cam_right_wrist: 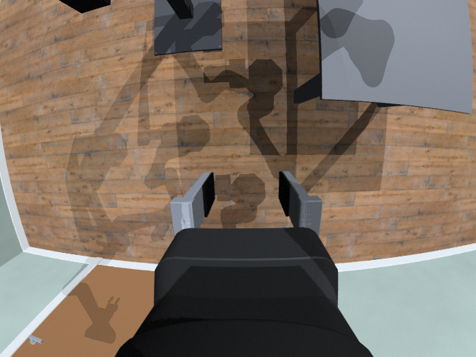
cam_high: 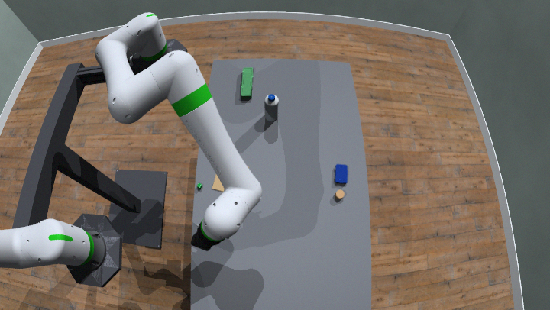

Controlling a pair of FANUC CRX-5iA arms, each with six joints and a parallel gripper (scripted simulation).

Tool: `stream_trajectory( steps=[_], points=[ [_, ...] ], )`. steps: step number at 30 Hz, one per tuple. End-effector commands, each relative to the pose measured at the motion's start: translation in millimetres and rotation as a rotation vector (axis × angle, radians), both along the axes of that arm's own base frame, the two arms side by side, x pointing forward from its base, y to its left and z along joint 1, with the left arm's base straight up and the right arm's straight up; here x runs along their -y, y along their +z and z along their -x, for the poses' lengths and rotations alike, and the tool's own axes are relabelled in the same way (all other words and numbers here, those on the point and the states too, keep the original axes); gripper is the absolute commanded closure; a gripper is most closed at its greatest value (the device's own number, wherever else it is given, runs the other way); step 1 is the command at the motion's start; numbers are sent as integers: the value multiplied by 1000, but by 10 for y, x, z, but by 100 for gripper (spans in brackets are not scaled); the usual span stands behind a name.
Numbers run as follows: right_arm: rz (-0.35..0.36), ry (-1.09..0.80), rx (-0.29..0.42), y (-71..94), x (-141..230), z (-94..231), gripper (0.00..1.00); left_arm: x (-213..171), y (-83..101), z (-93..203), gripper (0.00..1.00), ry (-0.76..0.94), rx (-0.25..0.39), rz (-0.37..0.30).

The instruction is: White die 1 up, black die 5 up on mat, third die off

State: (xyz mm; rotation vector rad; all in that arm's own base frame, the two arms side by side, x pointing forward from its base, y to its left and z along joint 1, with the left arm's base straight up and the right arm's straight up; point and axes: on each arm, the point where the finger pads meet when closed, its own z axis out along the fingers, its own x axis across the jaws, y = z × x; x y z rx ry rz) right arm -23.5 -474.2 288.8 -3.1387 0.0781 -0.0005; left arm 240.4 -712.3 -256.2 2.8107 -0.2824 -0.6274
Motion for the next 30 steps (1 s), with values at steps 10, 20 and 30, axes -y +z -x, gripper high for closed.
stream_trajectory(
  steps=[10, 20, 30],
  points=[
    [2, 0, 0, 9, 2, 2, 0, 500, 379, 376, 60, 0, -218, 370],
    [2, 0, 0, 9, 2, 2, 0, 646, 467, 137, 60, 87, -223, 590],
    [2, 0, 0, 9, 2, 2, 0, 491, 335, -398, 60, 218, -107, 761]
  ],
)
